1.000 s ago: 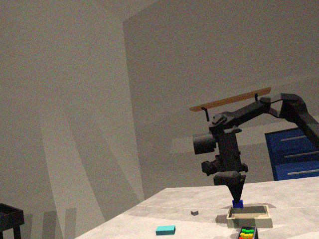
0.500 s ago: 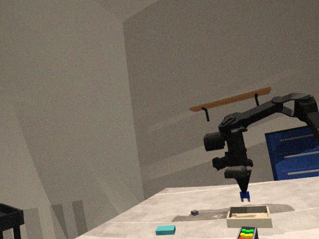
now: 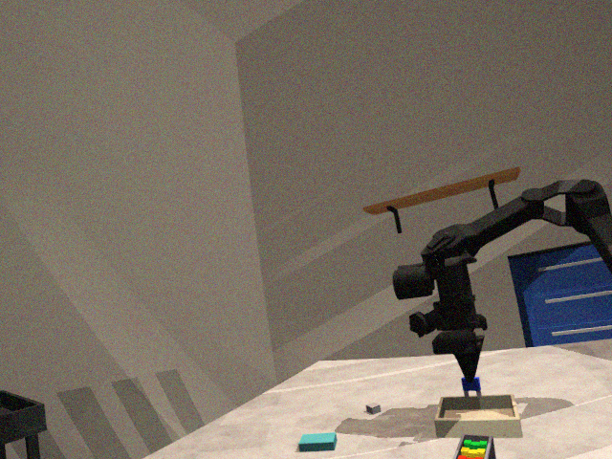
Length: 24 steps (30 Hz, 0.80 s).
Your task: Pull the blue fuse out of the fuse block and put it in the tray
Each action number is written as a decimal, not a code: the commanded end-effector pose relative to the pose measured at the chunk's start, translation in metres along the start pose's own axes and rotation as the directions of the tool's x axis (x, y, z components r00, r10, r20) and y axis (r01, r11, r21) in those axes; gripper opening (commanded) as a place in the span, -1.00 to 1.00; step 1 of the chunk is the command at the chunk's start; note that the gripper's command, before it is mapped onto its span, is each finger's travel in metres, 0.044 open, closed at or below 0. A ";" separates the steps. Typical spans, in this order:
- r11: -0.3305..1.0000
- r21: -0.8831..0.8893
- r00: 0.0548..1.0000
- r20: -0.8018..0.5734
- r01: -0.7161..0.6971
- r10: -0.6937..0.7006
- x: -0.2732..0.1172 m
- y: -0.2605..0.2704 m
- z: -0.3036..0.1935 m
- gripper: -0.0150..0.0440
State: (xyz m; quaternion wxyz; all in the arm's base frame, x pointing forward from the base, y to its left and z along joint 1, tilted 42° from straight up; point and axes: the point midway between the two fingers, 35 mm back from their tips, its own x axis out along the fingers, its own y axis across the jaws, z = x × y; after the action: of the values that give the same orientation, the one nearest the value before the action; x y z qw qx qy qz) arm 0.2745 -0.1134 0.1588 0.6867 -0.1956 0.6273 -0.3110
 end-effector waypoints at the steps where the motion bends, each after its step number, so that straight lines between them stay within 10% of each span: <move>1: 1.000 -0.006 1.000 -0.002 0.003 -0.003 0.008 0.000 -0.001 -0.49; 12: 1.000 -0.006 1.000 -0.002 0.005 -0.005 0.022 -0.001 -0.002 -0.49; 24: 1.000 0.000 1.000 -0.001 0.004 -0.004 0.018 -0.001 -0.001 0.58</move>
State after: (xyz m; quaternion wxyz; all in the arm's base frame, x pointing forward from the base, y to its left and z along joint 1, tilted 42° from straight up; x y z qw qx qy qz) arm 0.2740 -0.1263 0.1457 0.6859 -0.1972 0.6272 -0.3120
